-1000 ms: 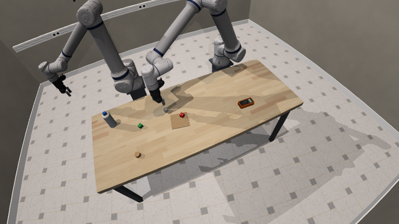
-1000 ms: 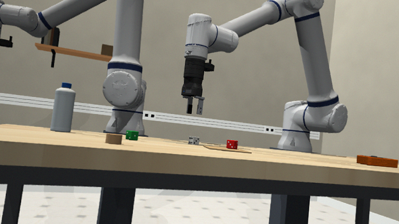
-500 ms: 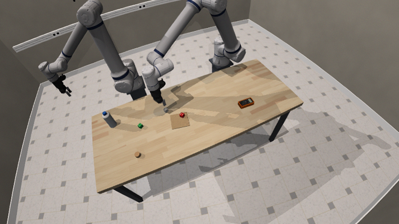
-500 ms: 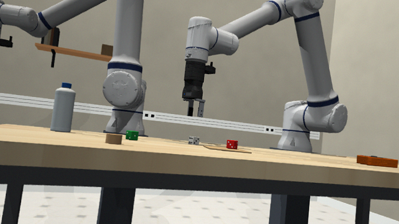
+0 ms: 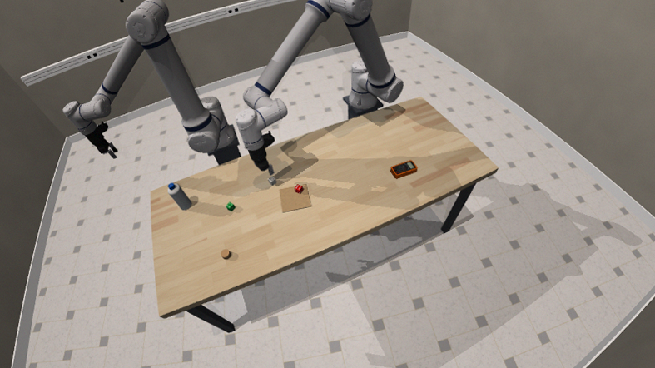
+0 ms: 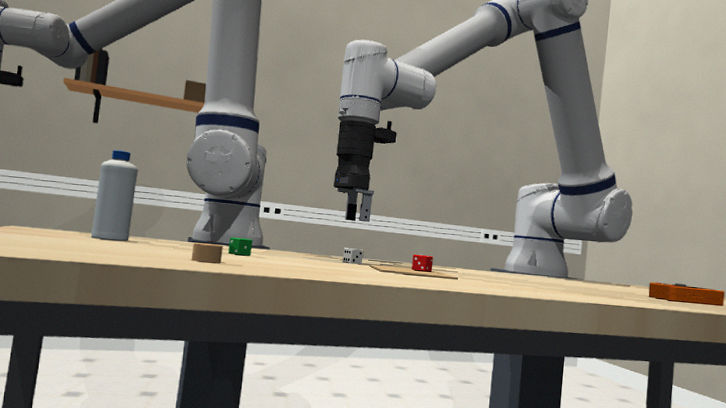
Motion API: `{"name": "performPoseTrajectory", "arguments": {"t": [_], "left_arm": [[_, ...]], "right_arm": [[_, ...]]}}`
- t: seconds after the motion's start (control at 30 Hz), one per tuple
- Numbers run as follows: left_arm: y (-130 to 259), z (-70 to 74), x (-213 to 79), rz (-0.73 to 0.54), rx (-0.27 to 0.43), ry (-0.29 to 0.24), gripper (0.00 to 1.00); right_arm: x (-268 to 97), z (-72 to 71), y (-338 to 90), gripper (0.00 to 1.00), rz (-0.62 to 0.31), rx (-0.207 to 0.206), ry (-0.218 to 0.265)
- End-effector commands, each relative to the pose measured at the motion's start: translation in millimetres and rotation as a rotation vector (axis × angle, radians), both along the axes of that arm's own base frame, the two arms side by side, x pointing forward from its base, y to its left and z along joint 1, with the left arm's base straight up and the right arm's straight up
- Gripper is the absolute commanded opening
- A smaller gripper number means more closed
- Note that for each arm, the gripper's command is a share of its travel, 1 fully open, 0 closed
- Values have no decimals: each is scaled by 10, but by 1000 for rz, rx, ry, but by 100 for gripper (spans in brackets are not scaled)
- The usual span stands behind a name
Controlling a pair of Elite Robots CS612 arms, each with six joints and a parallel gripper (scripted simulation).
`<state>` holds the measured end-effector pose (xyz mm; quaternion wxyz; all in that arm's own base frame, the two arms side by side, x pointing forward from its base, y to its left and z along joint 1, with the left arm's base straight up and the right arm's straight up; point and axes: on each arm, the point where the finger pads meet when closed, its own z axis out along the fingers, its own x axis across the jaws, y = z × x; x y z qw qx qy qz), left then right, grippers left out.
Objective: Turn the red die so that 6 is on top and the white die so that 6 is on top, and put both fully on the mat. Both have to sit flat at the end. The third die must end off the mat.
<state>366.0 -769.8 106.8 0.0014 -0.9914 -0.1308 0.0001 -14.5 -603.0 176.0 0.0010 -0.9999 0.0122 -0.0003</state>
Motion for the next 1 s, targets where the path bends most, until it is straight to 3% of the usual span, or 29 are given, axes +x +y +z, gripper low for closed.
{"name": "performPoseTrajectory", "arguments": {"t": [0.0, 0.6, 0.97], "left_arm": [[-8, 14, 2, -1, -2, -1, 87], [-8, 5, 2, -1, -2, -1, 87], [-7, -82, 2, -1, -3, -1, 87]], "right_arm": [[-2, 10, -8, 100, 0, -2, 1], [-2, 10, -8, 100, 0, -2, 1], [-2, 10, -8, 100, 0, -2, 1]]}}
